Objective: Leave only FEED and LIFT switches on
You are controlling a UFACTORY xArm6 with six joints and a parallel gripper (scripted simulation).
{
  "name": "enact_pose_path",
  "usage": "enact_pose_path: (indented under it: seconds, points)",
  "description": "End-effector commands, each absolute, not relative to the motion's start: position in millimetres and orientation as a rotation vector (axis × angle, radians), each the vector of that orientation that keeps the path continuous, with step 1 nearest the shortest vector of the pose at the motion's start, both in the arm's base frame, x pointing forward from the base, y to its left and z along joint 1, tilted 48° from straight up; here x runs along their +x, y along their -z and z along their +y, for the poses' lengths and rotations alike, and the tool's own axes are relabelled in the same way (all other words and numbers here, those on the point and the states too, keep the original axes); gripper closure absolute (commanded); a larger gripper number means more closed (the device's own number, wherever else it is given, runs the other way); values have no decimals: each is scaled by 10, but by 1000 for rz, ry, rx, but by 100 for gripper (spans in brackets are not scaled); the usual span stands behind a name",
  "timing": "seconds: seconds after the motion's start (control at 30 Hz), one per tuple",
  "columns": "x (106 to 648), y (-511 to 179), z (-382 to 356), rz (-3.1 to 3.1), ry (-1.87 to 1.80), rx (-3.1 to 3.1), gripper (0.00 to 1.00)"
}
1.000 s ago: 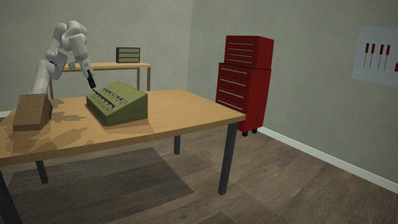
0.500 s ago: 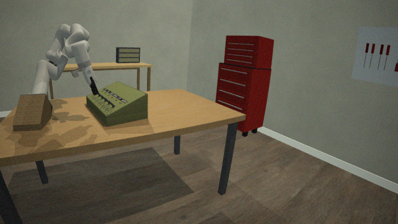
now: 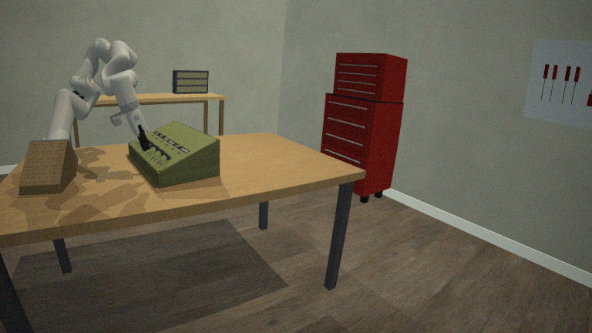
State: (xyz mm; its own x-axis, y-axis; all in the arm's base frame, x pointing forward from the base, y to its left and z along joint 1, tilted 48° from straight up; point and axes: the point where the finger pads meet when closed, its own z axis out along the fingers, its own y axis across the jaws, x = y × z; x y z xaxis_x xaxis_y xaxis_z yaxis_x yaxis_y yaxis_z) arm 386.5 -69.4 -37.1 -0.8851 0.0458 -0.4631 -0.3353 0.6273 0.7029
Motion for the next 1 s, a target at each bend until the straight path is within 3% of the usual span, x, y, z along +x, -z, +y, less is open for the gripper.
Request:
enact_pose_path:
  seconds: [0.0,0.97]
  points:
    - [3905,405,-653,2408,-1163,-229,100]
    - [3936,455,-583,2408,-1163,-229,100]
